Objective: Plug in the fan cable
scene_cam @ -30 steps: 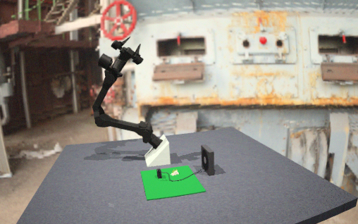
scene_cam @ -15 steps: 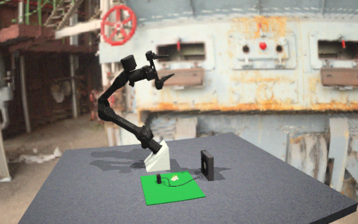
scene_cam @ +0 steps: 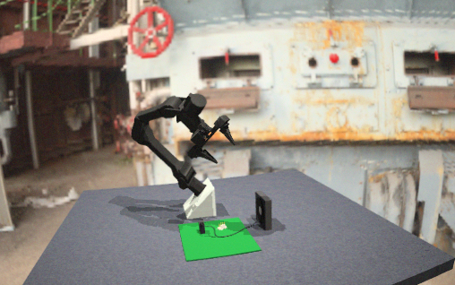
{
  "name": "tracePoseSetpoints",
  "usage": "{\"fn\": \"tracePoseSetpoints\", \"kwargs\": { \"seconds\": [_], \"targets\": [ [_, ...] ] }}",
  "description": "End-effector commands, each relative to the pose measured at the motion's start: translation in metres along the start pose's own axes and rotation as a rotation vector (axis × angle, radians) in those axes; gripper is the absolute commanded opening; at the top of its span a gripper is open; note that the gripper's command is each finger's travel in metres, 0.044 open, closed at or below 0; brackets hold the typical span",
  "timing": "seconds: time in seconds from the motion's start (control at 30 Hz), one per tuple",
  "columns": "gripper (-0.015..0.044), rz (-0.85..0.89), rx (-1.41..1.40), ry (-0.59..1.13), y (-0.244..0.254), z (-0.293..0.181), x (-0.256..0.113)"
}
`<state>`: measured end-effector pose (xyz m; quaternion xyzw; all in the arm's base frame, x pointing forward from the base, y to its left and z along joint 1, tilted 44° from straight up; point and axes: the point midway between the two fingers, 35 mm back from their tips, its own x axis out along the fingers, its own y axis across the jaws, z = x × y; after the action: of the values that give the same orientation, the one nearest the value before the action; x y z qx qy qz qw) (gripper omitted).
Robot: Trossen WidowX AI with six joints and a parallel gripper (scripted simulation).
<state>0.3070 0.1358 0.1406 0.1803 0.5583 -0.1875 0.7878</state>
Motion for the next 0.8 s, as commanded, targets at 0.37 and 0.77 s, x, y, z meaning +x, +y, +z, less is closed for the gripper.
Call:
{"fn": "tracePoseSetpoints", "kwargs": {
  "seconds": [0.37, 0.77],
  "targets": [
    [0.0440, -0.759, -0.422, 0.167, -0.133, 0.040, 0.029],
    [0.0440, -0.760, -0.422, 0.165, -0.197, 0.042, 0.095]
  ]
}}
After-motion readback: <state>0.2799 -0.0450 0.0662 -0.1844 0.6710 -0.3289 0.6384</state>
